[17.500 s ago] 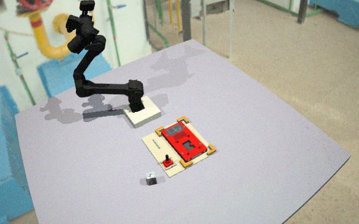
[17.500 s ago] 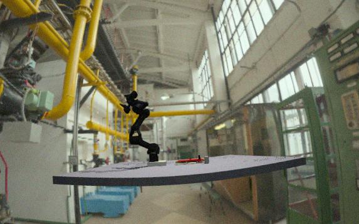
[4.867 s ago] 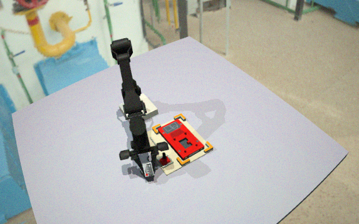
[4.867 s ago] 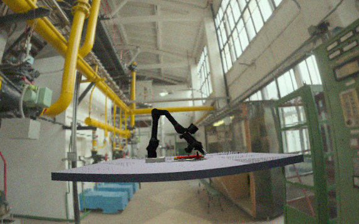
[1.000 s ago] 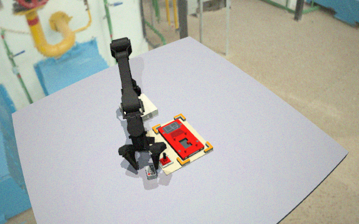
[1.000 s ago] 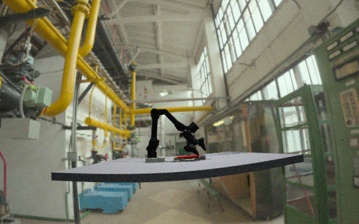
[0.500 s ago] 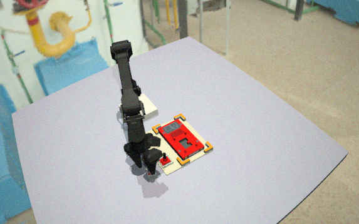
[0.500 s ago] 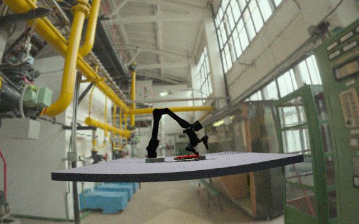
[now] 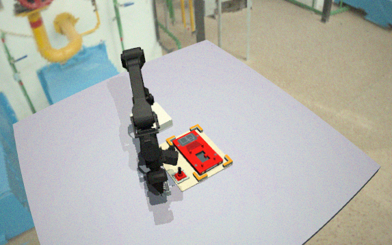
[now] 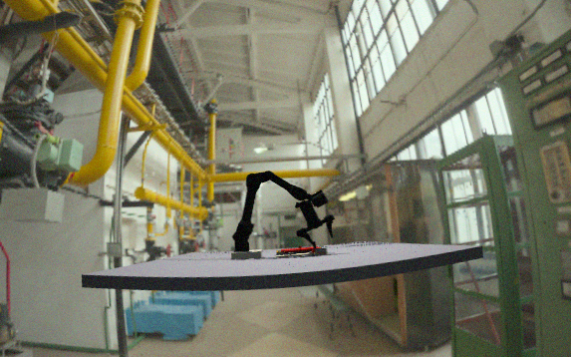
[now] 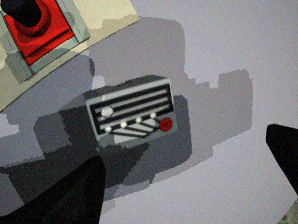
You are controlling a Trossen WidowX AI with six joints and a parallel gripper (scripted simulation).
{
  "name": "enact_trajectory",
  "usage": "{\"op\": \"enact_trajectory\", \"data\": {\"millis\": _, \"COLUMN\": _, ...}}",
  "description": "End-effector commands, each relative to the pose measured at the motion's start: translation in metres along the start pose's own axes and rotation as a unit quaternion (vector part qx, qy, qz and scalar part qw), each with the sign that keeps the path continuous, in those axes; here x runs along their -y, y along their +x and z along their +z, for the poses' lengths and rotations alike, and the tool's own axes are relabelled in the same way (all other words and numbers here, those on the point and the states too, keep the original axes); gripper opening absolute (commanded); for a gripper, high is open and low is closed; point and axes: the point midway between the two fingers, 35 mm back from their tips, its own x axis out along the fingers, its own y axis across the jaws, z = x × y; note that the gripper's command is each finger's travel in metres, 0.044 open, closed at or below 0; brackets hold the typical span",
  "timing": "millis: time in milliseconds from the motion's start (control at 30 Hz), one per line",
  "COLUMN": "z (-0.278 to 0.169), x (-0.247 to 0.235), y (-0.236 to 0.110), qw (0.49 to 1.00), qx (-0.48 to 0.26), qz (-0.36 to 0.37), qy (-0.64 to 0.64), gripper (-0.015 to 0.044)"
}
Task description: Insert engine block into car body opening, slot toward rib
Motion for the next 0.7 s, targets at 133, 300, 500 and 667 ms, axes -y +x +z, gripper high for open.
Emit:
{"op": "enact_trajectory", "data": {"millis": 133, "z": 0.0, "x": 0.005, "y": -0.005, "qw": 0.99, "qx": -0.006, "qz": 0.03, "qy": 0.135, "gripper": 0.044}}
{"op": "enact_trajectory", "data": {"millis": 300, "z": 0.0, "x": 0.006, "y": -0.008, "qw": 0.975, "qx": -0.013, "qz": 0.049, "qy": 0.217, "gripper": 0.044}}
{"op": "enact_trajectory", "data": {"millis": 500, "z": 0.0, "x": 0.008, "y": -0.013, "qw": 0.946, "qx": -0.026, "qz": 0.071, "qy": 0.314, "gripper": 0.044}}
{"op": "enact_trajectory", "data": {"millis": 667, "z": 0.0, "x": 0.008, "y": -0.017, "qw": 0.915, "qx": -0.04, "qz": 0.087, "qy": 0.392, "gripper": 0.044}}
